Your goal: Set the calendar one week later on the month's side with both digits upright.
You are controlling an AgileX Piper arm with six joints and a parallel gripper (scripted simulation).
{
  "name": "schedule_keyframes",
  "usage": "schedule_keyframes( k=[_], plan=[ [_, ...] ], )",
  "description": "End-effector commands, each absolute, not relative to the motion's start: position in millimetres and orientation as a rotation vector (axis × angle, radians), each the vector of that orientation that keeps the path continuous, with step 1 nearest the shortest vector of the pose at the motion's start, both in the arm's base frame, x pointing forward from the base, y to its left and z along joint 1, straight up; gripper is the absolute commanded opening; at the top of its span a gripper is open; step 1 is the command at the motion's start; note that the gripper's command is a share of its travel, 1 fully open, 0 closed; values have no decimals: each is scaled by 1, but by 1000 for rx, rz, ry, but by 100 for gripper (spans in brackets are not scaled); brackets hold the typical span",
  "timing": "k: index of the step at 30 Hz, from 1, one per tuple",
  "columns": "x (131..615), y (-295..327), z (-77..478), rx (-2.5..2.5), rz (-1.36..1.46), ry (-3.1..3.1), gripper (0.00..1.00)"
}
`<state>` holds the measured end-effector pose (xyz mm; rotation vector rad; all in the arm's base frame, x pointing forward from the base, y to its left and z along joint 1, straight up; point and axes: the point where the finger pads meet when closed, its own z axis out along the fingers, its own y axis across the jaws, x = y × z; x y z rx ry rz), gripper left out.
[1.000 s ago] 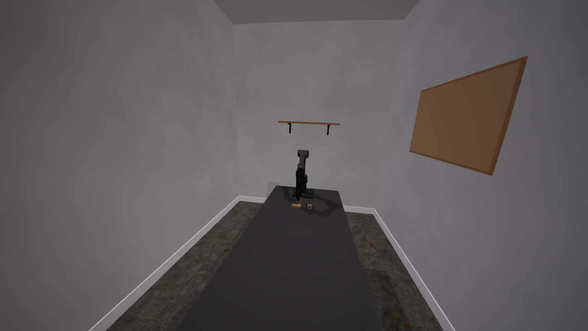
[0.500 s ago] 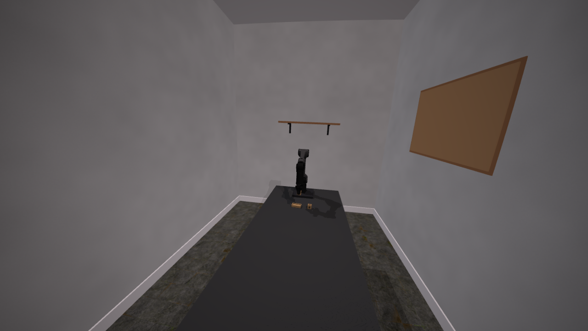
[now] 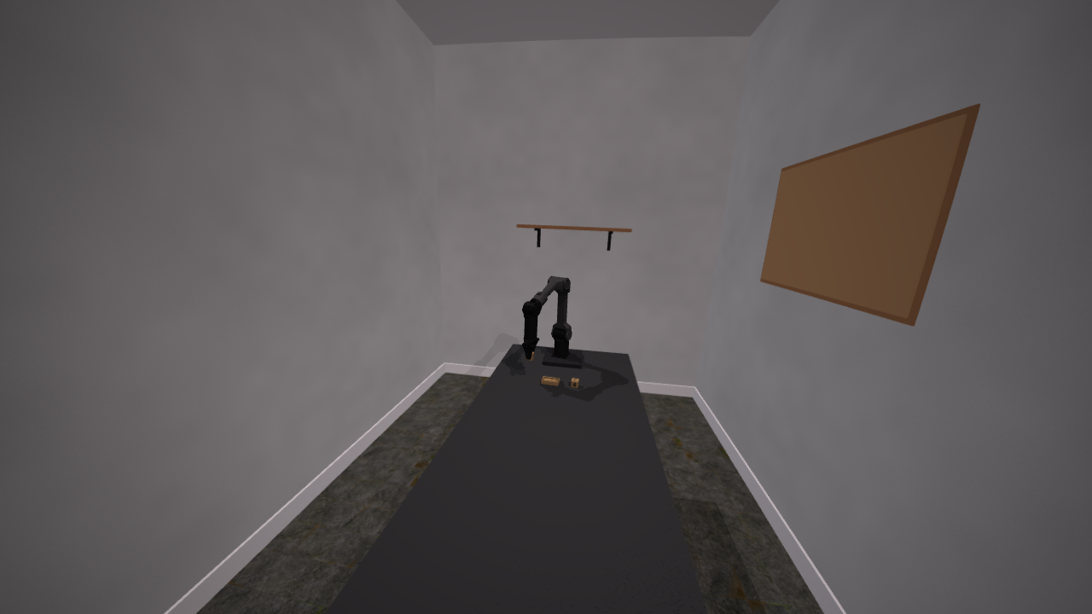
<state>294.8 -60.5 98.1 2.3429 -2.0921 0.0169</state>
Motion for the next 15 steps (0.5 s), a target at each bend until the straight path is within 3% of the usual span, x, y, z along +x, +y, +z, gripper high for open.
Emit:
schedule_keyframes(
  k=[1, 15],
  plan=[
    [297, -69, 97, 2351, 4, -2095, 36],
    [297, -69, 97, 2351, 7, -2095, 36]
  ],
)
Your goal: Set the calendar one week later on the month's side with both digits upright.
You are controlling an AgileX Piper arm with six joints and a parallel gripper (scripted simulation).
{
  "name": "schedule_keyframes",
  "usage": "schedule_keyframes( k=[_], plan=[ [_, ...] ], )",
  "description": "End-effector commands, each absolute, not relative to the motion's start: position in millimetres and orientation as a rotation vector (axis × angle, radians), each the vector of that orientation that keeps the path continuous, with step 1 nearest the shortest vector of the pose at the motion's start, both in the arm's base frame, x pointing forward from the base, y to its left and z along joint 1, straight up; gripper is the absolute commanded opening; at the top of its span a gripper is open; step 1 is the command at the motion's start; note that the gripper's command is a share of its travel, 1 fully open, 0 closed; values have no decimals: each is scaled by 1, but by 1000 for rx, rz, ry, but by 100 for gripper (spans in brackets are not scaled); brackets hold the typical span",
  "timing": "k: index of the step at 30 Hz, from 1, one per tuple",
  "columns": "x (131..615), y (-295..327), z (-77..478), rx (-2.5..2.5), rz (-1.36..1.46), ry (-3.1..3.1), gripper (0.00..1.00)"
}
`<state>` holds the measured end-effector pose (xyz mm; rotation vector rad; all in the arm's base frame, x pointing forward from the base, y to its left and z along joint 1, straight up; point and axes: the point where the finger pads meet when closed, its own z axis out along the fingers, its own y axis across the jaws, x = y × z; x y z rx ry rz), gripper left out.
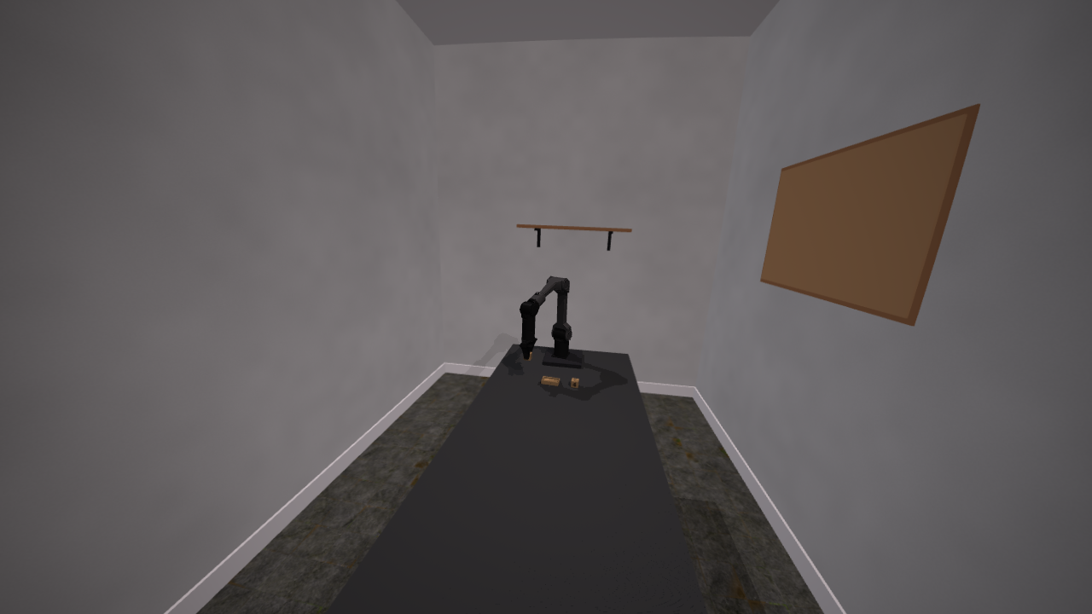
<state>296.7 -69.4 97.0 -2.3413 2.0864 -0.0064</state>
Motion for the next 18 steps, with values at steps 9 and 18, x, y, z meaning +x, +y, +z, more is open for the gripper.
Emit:
schedule_keyframes(
  k=[9, 18],
  plan=[
    [297, -69, 83, -2342, -1, 2086, 36],
    [297, -69, 44, -2342, -1, 2086, 36]
  ],
)
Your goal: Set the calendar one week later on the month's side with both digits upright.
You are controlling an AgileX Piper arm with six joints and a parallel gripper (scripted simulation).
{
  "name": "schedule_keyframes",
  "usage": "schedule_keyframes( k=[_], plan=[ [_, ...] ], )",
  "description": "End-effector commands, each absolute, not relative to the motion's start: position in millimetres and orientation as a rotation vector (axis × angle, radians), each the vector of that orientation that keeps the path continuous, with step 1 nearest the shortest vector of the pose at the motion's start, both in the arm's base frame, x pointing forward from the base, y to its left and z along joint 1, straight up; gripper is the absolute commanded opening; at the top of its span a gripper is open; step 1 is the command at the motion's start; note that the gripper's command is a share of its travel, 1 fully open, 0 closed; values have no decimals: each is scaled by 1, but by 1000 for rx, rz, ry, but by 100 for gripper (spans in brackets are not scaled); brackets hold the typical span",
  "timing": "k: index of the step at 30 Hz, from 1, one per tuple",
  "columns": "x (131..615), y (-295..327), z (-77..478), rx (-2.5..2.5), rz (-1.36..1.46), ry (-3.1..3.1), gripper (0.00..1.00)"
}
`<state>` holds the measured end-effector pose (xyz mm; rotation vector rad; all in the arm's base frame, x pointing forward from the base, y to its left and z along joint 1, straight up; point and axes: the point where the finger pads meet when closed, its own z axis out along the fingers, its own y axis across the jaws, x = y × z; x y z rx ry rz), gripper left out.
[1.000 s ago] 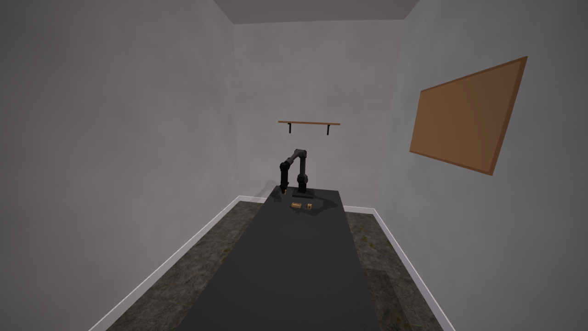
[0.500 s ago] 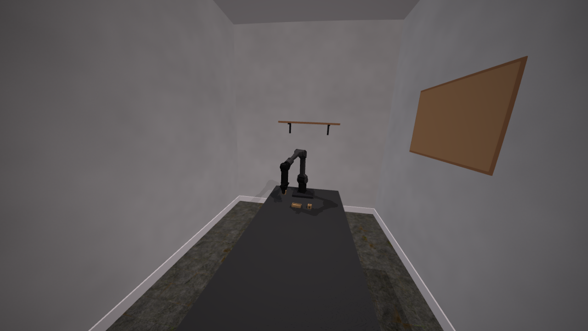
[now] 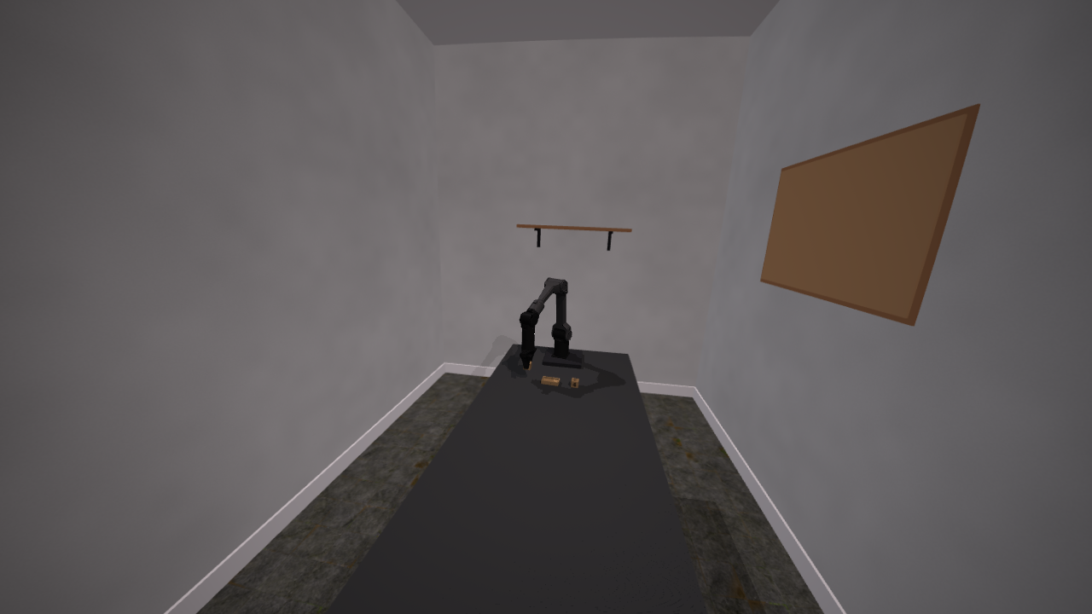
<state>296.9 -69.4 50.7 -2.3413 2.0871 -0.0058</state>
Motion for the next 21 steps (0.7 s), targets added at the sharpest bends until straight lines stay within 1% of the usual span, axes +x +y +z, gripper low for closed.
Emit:
schedule_keyframes(
  k=[1, 12, 21],
  plan=[
    [297, -69, 39, -2342, -1, 2086, 36],
    [298, -69, 6, -2342, -1, 2086, 36],
    [298, -69, 2, -2341, -6, 2085, 36]
  ],
)
